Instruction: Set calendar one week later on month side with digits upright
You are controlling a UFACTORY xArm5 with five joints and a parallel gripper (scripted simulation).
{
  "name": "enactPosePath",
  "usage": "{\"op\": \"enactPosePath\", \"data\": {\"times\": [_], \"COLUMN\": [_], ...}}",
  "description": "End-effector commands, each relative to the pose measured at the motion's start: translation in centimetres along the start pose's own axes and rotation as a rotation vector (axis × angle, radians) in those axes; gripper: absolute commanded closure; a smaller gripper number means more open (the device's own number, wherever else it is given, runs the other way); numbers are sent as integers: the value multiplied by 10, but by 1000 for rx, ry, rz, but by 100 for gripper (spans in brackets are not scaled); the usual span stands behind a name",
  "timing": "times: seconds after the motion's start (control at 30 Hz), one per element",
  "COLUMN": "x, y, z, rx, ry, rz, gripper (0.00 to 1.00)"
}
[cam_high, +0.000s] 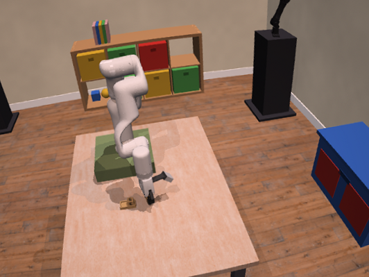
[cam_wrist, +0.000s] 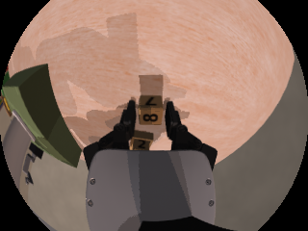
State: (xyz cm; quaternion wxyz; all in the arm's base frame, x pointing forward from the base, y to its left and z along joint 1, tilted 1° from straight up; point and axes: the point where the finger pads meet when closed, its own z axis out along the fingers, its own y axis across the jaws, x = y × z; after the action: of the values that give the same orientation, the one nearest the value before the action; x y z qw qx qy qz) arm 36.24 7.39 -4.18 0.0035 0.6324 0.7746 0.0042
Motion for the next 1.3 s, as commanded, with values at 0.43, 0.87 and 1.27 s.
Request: {"op": "enactPosePath", "data": {"times": [0.43,0.87,1.27], "x": [0,0,0], "y": [1,1,1], "z": [-6,-66,-90], "rx": [-3,-3,-3], "ry": [0,0,0], "rz": [0,0,0], "gripper": [53,53,53]}}
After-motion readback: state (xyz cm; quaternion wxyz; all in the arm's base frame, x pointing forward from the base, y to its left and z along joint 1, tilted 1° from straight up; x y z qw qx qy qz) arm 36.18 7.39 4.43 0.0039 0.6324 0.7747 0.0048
